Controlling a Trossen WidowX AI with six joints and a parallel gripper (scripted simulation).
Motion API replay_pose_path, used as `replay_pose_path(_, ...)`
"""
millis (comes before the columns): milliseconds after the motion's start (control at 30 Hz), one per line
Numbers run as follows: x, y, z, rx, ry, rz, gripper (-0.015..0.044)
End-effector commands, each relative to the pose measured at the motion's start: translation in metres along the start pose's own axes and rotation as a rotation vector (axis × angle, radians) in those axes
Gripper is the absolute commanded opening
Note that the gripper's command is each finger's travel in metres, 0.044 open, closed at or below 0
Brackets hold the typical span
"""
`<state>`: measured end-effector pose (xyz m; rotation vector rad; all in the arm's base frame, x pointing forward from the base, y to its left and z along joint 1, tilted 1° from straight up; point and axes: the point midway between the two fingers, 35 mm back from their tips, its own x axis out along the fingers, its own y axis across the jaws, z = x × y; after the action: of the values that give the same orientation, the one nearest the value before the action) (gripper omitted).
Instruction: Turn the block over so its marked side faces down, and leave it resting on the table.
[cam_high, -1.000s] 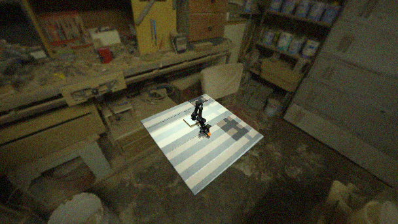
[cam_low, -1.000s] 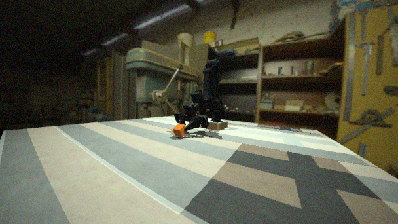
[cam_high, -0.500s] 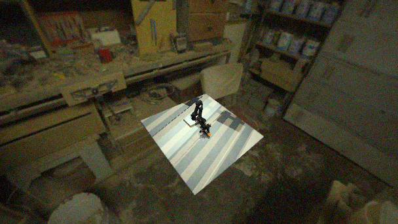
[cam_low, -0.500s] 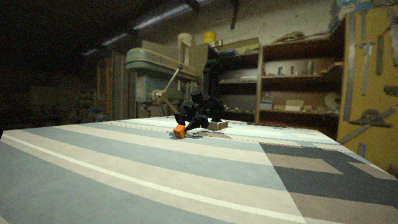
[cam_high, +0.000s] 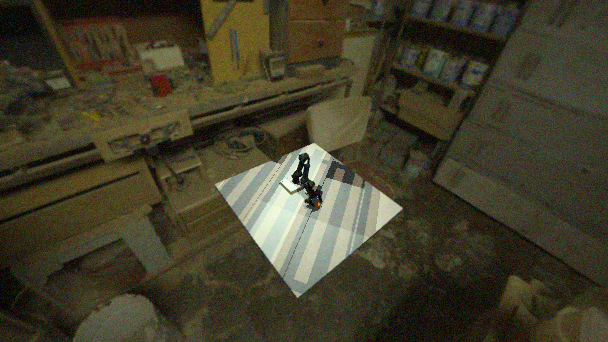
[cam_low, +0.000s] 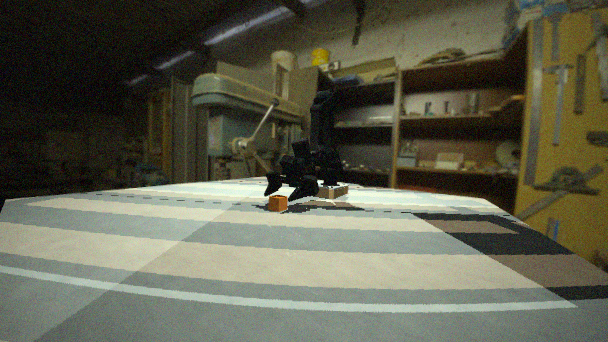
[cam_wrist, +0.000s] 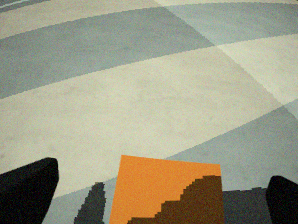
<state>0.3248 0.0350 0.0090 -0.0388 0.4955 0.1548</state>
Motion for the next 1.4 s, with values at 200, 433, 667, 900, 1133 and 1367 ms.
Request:
replay_pose_path(200, 0.0, 0.0, -0.001, 0.007, 0.001, 0.003, 0.044)
replay_pose_path(433, 0.0, 0.0, -0.001, 0.007, 0.001, 0.003, 0.044)
replay_pose_path(667, 0.0, 0.0, -0.001, 0.007, 0.001, 0.003, 0.044)
replay_pose_path(900, 0.009, -0.001, 0.003, 0.008, 0.085, 0.002, 0.044)
replay_pose_path(1133, 0.002, -0.002, 0.025, 0.009, 0.325, 0.002, 0.044)
replay_pose_path(1367, -0.021, -0.002, 0.055, 0.003, 0.414, 0.001, 0.044)
